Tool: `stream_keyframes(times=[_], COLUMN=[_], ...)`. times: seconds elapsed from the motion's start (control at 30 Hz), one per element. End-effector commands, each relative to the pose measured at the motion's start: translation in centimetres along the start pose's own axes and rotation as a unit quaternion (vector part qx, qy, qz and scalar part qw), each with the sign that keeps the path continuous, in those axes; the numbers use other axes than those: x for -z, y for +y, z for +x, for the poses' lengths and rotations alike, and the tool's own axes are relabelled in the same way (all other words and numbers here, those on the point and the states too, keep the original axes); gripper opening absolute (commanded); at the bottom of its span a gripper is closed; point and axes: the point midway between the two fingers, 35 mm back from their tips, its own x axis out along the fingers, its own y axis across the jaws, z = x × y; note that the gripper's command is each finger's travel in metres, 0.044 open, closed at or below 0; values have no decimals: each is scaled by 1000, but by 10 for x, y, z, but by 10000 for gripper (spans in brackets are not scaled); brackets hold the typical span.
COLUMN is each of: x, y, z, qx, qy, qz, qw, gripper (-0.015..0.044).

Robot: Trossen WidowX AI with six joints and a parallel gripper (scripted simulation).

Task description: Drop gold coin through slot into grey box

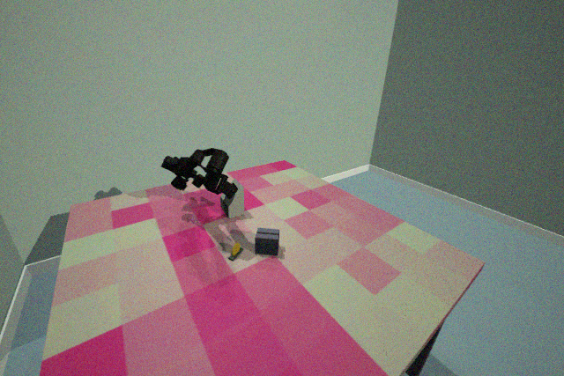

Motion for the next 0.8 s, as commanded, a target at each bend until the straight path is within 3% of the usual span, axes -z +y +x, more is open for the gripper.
stream_keyframes(times=[0.0,0.27,0.5,0.77], x=[-1,-71,-150,-224], y=[0,-9,-7,10], z=[0,-17,-59,-135], qx=[0,-30,-74,-128], qy=[-2,-119,-251,-386], qz=[0,-23,-60,-116], qw=[1000,992,963,906], gripper=[374,164,161,161])
